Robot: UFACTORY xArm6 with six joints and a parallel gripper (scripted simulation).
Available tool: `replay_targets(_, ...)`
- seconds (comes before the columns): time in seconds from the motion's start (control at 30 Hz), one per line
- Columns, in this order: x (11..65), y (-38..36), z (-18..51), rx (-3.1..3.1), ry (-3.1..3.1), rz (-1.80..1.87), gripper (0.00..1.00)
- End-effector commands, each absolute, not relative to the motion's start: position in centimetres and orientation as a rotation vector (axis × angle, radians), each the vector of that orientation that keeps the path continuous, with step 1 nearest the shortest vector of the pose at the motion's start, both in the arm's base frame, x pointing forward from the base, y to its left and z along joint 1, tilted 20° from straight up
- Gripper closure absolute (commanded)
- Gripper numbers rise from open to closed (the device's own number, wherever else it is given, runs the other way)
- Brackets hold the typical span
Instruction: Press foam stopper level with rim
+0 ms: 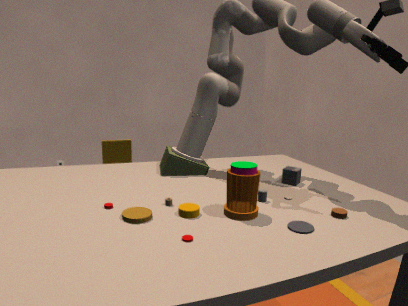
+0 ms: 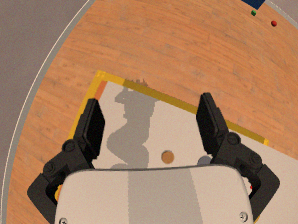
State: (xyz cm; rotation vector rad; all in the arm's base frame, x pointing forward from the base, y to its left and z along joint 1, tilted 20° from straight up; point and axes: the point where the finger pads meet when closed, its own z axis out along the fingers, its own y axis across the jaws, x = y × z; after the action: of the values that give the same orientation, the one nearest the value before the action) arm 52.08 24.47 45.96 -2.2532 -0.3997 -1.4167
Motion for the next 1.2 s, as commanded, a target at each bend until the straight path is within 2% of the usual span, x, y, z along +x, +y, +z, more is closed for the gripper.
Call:
replay_targets(0.0,52.1,24.4,46.2,-2.25,-0.399,-1.421,0.0)
replay_targets(0.03,52.1,24.4,46.2,-2.25,-0.399,-1.421,0.0)
replay_targets(0.07,52.1,24.4,46.2,-2.251,-0.399,-1.42,1.0)
replay_targets(0.17,52.7,23.2,43.9,-2.305,-0.409,-1.362,1.0)
replay_targets(0.33,53.2,17.5,34.7,-2.534,-0.403,-1.041,1.0)
replay_targets(0.5,50.7,11.2,26.6,-2.711,-0.309,-0.632,1.0)
replay_targets(0.6,50.5,10.1,25.1,-2.711,-0.309,-0.632,1.0)
replay_targets(0.63,48.6,6.6,21.2,-2.747,-0.264,-0.493,1.0)
replay_targets(0.7,46.4,5.2,19.7,-2.783,-0.177,-0.26,1.0)
replay_targets(0.87,41.5,0.2,14.4,-2.789,-0.098,-0.067,1.0)
replay_targets(1.17,41.2,-0.2,14.0,-2.789,-0.097,-0.064,1.0)
